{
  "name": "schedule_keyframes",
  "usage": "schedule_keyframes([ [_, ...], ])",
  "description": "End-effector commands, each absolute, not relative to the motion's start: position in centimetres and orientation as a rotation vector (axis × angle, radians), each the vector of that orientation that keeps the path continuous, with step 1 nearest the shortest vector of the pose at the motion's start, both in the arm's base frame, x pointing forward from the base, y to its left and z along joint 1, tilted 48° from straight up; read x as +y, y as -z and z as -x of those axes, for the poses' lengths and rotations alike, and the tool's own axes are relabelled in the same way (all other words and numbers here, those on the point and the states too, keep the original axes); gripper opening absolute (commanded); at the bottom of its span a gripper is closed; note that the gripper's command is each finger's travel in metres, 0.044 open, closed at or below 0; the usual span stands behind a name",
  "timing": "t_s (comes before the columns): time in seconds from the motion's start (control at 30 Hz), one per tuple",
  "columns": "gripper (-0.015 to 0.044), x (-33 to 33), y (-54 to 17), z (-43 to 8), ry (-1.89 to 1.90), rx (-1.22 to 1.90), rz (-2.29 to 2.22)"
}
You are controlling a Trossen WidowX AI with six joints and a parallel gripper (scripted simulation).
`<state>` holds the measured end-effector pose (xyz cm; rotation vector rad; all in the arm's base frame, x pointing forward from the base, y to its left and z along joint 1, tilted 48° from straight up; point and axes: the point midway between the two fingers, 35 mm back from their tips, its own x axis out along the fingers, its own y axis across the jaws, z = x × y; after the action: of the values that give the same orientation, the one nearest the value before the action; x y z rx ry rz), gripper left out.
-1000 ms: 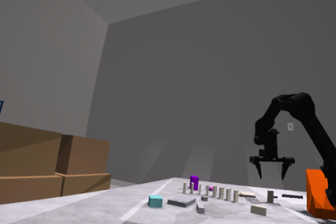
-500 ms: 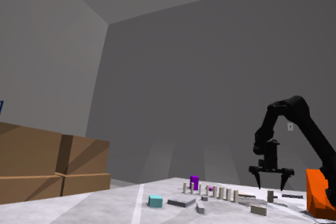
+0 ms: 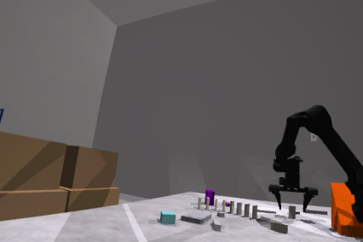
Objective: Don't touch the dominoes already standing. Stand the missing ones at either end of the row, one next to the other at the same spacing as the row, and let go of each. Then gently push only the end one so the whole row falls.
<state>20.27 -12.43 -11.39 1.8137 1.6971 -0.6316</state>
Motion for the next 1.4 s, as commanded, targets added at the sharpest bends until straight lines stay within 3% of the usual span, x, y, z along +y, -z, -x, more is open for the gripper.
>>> schedule_keyframes([
  [0.0, 0.0414, -11.9, 11.6, -20.2, 0.632, 1.702, -1.821],
  [0.4, 0.0107, -11.9, 11.6, -20.2, 0.632, 1.702, -1.821],
  [0.73, 0.0107, -12.0, 11.6, -20.2, 0.621, 1.701, -1.816],
  [1.03, 0.0107, -21.0, 3.7, -19.4, 0.633, 1.701, -1.811],
  [1.37, 0.0107, -21.9, 2.3, -19.3, 0.620, 1.702, -1.800],
])
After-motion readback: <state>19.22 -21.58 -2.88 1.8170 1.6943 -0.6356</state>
